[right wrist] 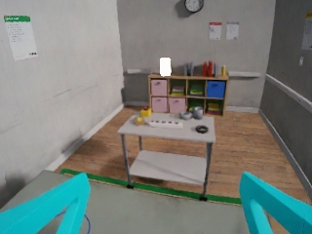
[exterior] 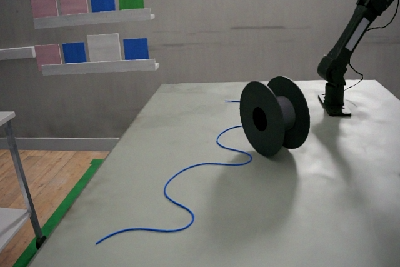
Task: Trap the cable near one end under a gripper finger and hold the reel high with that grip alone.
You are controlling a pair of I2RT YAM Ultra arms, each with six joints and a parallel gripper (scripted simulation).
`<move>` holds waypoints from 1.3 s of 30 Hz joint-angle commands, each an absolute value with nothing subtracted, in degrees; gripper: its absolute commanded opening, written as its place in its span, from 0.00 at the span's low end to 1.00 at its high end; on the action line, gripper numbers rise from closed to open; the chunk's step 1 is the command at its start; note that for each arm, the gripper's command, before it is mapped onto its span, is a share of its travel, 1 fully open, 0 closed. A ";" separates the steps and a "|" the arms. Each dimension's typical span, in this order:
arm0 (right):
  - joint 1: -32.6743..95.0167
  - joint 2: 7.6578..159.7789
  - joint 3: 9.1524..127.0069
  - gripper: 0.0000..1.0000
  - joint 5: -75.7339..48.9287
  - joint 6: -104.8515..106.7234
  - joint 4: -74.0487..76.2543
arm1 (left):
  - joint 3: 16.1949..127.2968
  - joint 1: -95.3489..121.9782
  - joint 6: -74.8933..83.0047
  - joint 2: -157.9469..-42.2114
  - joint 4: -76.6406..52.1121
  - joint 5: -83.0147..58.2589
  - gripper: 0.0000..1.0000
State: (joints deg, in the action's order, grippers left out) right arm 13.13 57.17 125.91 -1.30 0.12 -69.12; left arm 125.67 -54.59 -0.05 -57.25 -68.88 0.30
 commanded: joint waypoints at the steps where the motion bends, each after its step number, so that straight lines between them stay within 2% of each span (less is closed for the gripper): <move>1: 11.21 57.43 126.32 1.00 -0.87 -0.44 -68.39 | 127.48 -59.78 0.26 -56.79 -69.36 0.23 1.00; 23: 3.10 57.43 126.31 1.00 -0.69 -0.44 -68.38 | 127.46 -87.95 0.23 -56.84 -69.31 0.22 1.00; 39: 0.71 57.43 126.30 1.00 -0.49 -0.43 -68.37 | 127.45 -95.38 0.21 -56.86 -69.28 0.00 1.00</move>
